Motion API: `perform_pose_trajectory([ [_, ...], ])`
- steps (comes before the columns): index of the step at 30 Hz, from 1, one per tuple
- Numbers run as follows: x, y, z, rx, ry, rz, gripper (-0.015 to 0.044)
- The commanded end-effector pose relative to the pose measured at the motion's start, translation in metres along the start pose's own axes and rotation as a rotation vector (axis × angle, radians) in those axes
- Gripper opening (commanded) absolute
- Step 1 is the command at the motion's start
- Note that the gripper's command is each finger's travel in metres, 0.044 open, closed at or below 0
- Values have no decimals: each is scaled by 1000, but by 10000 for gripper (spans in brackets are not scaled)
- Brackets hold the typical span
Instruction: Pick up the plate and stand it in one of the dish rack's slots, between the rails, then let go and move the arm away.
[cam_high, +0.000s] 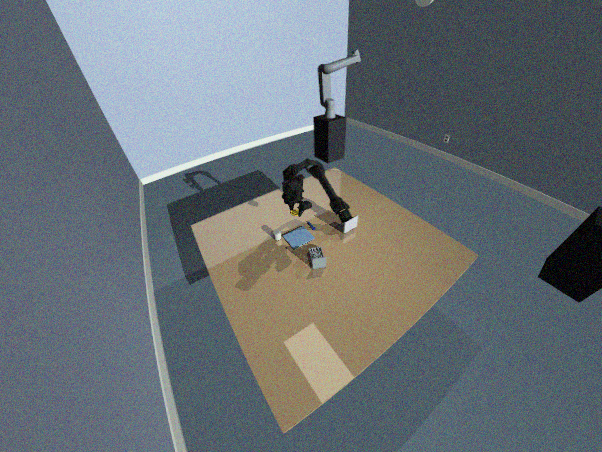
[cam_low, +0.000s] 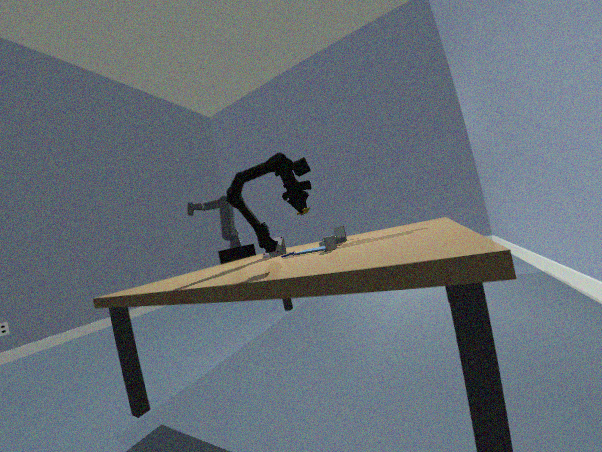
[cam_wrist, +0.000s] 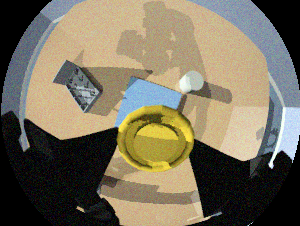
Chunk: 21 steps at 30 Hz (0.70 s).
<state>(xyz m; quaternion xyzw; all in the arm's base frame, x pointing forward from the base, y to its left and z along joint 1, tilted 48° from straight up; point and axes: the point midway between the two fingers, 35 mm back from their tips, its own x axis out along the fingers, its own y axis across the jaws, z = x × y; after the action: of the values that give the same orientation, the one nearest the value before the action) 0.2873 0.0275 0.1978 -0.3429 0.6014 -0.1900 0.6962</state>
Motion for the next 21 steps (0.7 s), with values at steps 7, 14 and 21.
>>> perform_pose_trajectory([
  [7, -12, 24, 8, 106, 12, 21, 0],
  [14, -9, 71, 14, 333, 64, 26, 0],
  [21, -6, 118, 12, 563, 118, 0, 0],
])
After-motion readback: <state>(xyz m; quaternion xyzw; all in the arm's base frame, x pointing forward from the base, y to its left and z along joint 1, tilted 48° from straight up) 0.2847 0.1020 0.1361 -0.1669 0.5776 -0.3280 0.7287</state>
